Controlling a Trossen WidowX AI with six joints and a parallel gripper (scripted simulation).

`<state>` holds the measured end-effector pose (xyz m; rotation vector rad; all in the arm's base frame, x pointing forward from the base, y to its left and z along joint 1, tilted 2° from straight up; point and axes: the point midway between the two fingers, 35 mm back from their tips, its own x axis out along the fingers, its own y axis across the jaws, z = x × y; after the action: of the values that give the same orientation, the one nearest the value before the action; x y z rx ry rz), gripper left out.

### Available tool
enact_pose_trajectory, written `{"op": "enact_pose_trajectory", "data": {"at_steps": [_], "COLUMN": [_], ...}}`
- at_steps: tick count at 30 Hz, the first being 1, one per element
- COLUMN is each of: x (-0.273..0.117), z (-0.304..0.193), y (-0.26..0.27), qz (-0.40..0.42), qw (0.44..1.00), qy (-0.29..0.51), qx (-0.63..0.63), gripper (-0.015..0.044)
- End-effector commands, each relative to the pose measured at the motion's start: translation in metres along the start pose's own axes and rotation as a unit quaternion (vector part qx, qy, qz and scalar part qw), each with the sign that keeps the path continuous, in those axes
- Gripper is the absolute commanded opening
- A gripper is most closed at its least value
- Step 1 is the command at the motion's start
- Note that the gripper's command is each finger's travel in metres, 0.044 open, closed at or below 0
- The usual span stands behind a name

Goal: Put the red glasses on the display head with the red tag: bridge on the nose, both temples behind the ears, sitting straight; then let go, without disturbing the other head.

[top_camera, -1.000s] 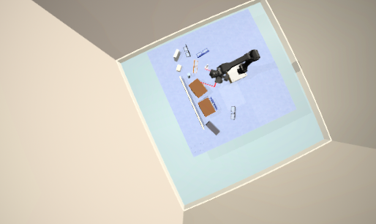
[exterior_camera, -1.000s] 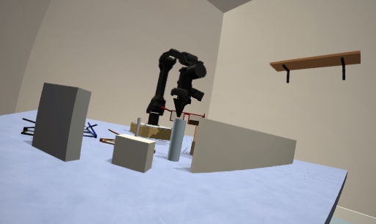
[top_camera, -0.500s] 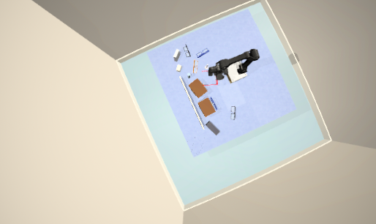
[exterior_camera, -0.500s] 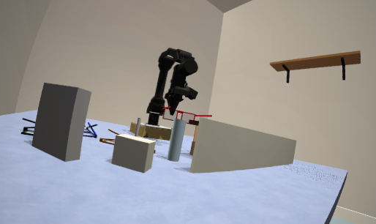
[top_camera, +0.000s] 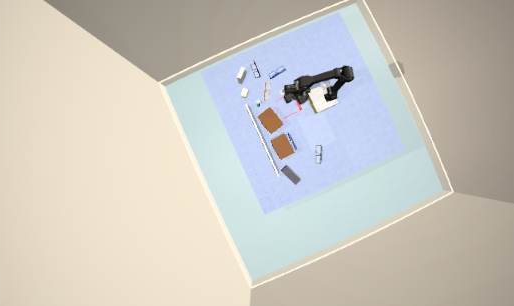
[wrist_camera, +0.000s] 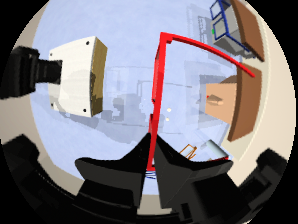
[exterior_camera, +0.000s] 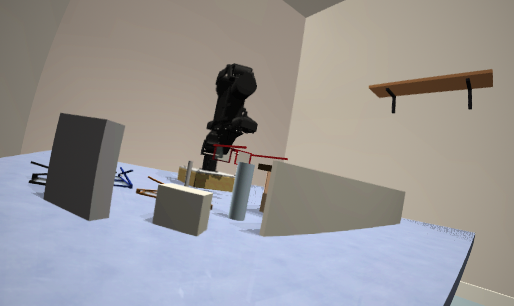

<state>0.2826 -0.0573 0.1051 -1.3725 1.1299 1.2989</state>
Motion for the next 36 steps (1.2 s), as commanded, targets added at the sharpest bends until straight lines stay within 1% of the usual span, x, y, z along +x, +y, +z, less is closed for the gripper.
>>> {"op": "enact_pose_trajectory", "data": {"at_steps": [1, 4, 9, 36], "x": [0.000, 0.000, 0.005, 0.027], "z": [-0.007, -0.013, -0.013, -0.016], "y": [0.003, 0.005, 0.006, 0.005], "qz": [0.003, 0.003, -0.001, -0.002], "qw": [0.999, 0.996, 0.996, 0.996], "qy": [0.001, 0.001, -0.003, -0.007], "qx": [-0.046, -0.084, -0.091, -0.093], "gripper": [0.0000, 0.0000, 0.0000, 0.0000]}}
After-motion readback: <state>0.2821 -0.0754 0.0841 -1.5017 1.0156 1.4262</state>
